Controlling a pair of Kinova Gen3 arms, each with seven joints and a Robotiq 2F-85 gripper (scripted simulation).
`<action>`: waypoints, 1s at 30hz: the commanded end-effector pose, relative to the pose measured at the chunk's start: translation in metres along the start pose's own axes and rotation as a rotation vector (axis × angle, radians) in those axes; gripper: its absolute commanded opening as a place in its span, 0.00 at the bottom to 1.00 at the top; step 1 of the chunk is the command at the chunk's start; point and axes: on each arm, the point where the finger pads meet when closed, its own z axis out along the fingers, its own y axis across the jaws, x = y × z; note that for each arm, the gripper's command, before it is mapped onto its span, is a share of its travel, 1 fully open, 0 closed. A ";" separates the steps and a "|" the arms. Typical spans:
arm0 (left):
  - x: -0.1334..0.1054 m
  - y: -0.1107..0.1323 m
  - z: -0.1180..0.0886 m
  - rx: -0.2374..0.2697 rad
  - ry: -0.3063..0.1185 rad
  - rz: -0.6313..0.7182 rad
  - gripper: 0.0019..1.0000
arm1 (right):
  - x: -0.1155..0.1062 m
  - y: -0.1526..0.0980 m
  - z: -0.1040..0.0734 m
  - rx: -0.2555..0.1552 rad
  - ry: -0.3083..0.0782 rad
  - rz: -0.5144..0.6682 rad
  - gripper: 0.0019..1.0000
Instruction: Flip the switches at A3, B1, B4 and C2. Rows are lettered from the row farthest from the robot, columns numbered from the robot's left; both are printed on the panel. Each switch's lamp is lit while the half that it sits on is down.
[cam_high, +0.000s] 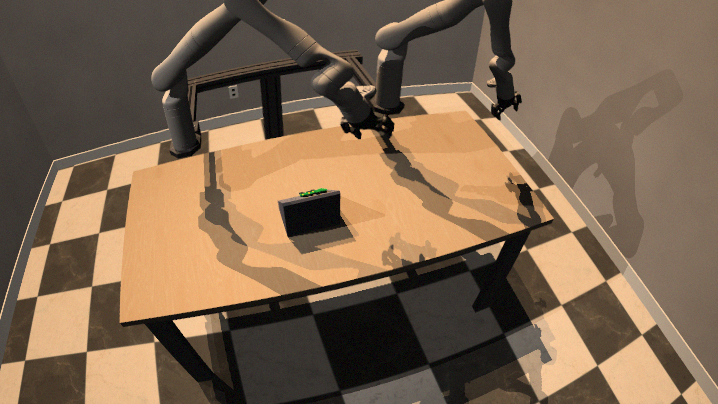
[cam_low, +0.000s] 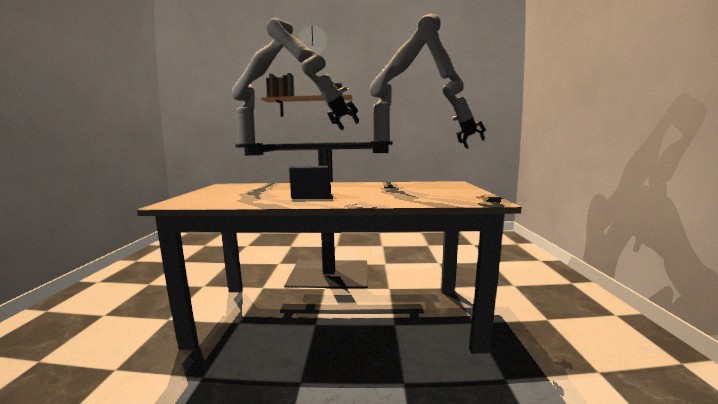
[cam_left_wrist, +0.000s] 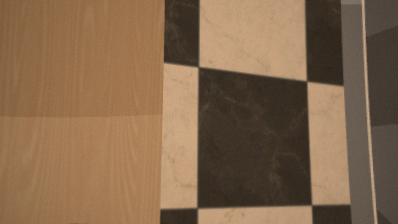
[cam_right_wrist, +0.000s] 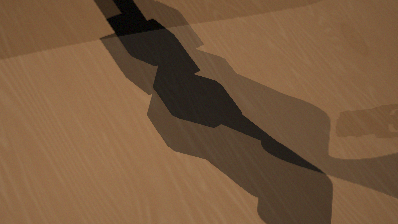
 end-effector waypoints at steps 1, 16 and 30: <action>0.010 0.005 -0.002 0.035 0.018 -0.080 1.00 | 0.001 0.001 -0.001 -0.002 0.000 -0.001 1.00; 0.053 0.022 -0.016 0.127 0.079 -0.408 1.00 | 0.001 0.001 -0.001 -0.002 0.000 -0.001 1.00; 0.096 0.036 -0.046 0.236 0.138 -0.766 1.00 | 0.001 0.001 -0.001 -0.002 0.000 -0.001 1.00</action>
